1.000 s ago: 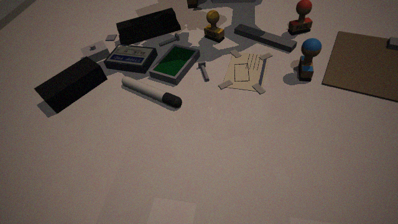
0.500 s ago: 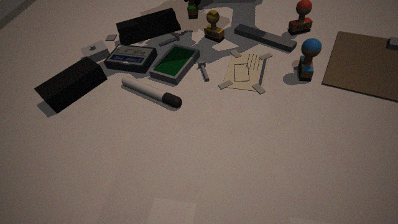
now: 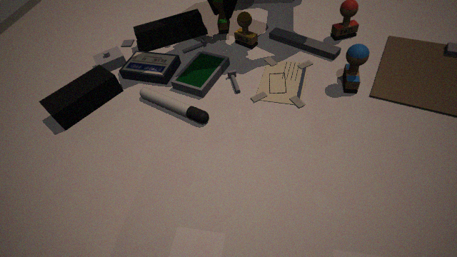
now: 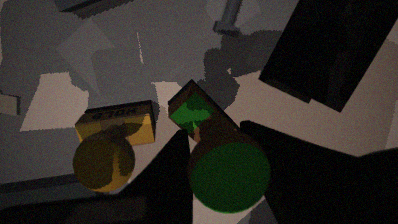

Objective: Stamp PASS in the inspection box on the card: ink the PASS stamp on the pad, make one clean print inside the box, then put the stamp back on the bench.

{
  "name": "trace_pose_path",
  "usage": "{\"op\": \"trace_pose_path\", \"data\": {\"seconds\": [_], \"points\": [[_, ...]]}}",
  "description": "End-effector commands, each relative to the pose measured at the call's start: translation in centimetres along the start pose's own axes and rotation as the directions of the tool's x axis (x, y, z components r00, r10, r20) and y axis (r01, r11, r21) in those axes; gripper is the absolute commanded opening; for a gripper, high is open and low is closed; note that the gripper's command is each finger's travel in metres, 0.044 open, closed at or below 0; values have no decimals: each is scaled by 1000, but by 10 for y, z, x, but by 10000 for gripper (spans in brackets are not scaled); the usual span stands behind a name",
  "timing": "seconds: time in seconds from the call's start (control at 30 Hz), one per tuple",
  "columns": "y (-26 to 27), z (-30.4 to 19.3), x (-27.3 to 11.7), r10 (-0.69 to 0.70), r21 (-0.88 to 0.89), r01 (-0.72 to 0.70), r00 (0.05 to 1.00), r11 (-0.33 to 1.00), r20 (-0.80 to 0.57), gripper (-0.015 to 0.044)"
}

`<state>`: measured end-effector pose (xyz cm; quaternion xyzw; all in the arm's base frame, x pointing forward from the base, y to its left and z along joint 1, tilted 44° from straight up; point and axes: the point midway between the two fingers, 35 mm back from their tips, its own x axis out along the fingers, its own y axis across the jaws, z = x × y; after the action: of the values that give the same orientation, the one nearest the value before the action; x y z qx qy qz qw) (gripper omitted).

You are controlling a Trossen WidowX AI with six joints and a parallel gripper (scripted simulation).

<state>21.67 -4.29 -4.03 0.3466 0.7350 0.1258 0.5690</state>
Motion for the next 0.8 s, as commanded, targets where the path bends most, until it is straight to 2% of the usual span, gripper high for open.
{"op": "trace_pose_path", "data": {"seconds": [0.0, 0.27, 0.6, 0.7, 0.77], "points": [[1, -1, 9, 6, 4, -6, 1000, 1000, -3, 0], [2, -3, 17, 7, 4, -7, 1000, 1000, -3, 0], [1, -2, 14, 1, 0, -1, 1000, 1000, -3, 263], [1, -1, 11, 1, 0, -1, 1000, 1000, -2, 266], [0, 2, -6, 0, 1, 0, 1000, 1000, -1, 266]]}}
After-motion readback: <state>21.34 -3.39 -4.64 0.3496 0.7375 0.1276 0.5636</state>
